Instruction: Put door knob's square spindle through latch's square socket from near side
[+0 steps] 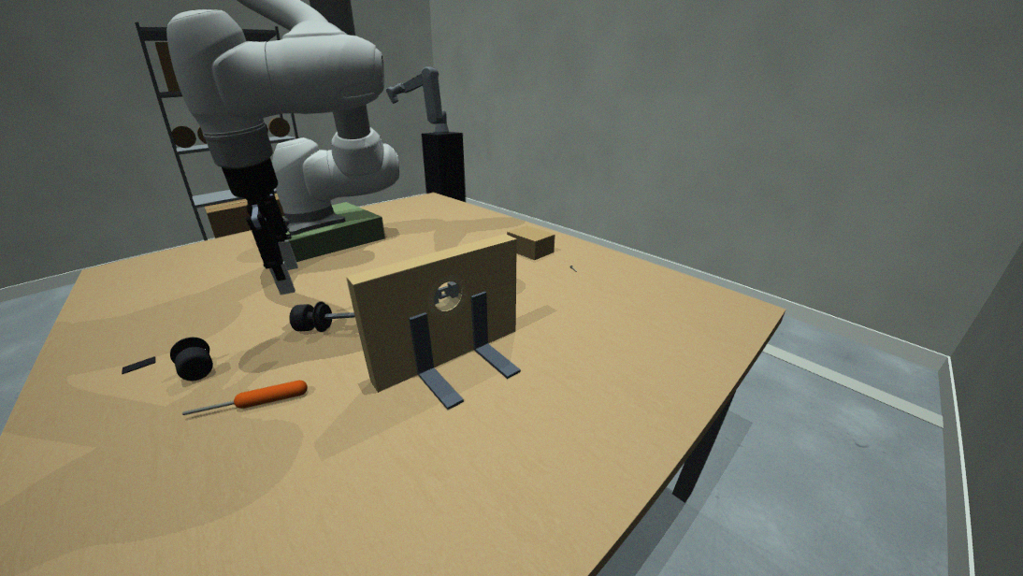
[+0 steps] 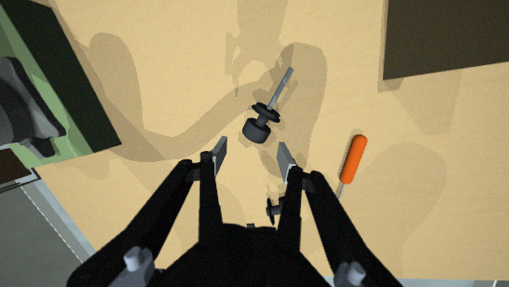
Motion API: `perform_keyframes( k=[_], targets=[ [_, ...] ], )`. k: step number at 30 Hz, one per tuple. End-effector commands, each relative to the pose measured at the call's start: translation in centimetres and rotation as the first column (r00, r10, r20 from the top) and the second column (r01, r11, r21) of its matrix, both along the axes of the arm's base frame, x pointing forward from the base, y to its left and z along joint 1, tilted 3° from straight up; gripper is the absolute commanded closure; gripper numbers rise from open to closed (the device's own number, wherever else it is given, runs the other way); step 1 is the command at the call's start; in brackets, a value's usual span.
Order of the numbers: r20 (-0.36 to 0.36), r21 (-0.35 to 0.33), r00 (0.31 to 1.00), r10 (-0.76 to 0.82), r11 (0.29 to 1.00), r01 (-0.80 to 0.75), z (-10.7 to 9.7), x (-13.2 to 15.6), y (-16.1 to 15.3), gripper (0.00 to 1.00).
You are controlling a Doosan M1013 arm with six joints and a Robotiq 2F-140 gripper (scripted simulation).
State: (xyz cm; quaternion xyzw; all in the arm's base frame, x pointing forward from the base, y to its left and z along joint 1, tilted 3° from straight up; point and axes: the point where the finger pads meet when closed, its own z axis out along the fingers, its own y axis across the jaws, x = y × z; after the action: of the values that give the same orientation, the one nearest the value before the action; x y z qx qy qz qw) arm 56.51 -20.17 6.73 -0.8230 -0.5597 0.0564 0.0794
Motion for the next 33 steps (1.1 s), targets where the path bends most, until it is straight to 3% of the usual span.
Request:
perform_keyframes(
  k=[1, 33],
  targets=[
    [-0.002, 0.001, 1.0, -0.005, 1.0, 0.005, 0.0, 0.0, 0.0, 0.43],
    [-0.138, 0.03, 0.941, -0.308, 0.949, 0.315, -2.4, 0.9, -0.9, 0.43]
  ],
)
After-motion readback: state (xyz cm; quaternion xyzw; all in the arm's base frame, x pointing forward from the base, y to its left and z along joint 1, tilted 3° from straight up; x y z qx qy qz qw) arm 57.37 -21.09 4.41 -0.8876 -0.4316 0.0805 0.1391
